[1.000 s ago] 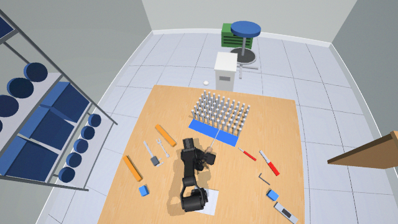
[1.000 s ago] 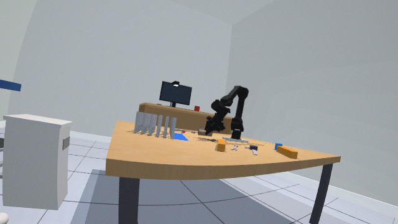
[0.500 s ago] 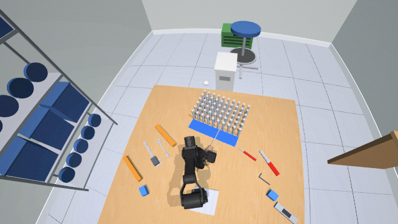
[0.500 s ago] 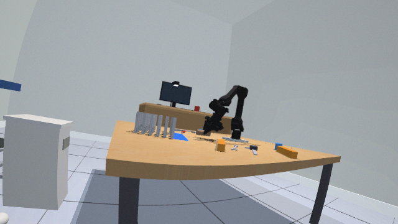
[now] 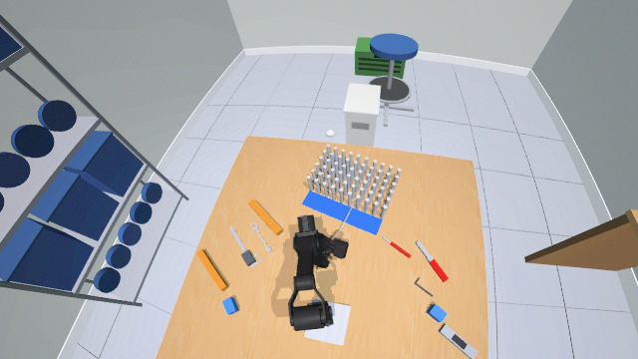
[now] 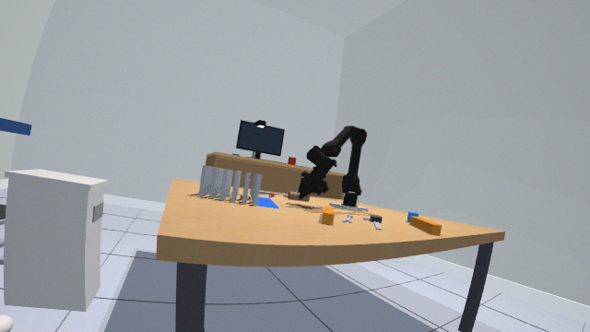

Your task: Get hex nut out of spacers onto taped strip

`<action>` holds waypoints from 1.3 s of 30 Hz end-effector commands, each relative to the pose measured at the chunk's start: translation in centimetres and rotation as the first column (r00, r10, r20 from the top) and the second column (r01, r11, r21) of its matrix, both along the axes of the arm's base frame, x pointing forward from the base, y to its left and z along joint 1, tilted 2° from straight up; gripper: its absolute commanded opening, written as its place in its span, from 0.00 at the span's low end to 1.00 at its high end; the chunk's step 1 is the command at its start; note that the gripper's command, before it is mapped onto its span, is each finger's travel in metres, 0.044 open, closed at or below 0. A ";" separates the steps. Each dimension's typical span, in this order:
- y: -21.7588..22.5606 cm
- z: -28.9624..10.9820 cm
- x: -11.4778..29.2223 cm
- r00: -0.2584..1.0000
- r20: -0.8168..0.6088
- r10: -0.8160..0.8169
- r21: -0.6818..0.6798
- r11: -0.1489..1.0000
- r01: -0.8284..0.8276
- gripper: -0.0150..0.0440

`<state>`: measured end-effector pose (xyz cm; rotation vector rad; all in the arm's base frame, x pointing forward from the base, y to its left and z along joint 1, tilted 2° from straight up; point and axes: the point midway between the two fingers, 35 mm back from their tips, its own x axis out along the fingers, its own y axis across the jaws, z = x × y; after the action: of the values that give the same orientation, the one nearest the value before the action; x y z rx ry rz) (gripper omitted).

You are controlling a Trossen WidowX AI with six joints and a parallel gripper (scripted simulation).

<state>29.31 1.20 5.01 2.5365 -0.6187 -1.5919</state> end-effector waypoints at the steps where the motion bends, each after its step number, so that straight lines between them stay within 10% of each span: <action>1: -0.1 0.3 0.7 1.000 0.011 0.000 0.004 1.000 0.000 0.25; 39: -1.0 0.4 3.6 1.000 0.015 0.000 0.003 1.000 0.000 0.25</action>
<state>32.33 0.24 5.10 2.5387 -0.6198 -1.5882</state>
